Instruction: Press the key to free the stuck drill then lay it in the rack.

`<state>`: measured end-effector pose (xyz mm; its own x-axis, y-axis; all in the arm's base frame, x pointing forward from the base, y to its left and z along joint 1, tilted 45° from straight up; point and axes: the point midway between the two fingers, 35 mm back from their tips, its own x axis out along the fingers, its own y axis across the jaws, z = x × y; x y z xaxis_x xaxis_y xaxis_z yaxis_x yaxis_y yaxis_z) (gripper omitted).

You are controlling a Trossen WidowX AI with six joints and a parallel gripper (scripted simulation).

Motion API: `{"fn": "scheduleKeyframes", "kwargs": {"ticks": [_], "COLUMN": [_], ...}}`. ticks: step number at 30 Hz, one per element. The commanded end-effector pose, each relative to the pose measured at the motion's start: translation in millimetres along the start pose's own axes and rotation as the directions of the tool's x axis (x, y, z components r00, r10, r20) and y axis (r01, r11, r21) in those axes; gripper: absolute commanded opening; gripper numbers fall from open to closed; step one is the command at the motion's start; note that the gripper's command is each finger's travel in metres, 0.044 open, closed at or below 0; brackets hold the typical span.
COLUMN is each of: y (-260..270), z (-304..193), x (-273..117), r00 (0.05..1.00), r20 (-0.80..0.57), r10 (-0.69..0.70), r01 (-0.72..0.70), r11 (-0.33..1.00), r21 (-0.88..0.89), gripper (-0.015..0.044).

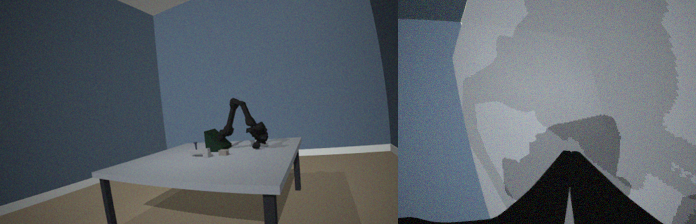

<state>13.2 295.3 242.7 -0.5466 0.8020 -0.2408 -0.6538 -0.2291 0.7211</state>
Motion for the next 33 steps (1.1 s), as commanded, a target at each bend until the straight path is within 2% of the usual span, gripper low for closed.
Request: {"fn": "scheduleKeyframes", "kwargs": {"ticks": [1,10,18,26,33], "y": [-34,-132,-205,-262,-274], "z": [36,70,42,-32,-132], "x": [-21,-117,-202,-304,-380], "r00": [0.981,0.833,0.696,0.583,0.571], "r20": [0.106,0.251,0.200,0.043,-0.078], "r10": [-0.164,-0.494,-0.689,-0.811,-0.817], "r01": [0.169,0.438,0.571,0.606,0.522], "r11": [0.985,0.864,0.701,0.470,0.289], "r21": [-0.039,0.246,0.427,0.642,0.802], "gripper": [0.0000,0.0000,0.0000,0.0000,0.0000]}}
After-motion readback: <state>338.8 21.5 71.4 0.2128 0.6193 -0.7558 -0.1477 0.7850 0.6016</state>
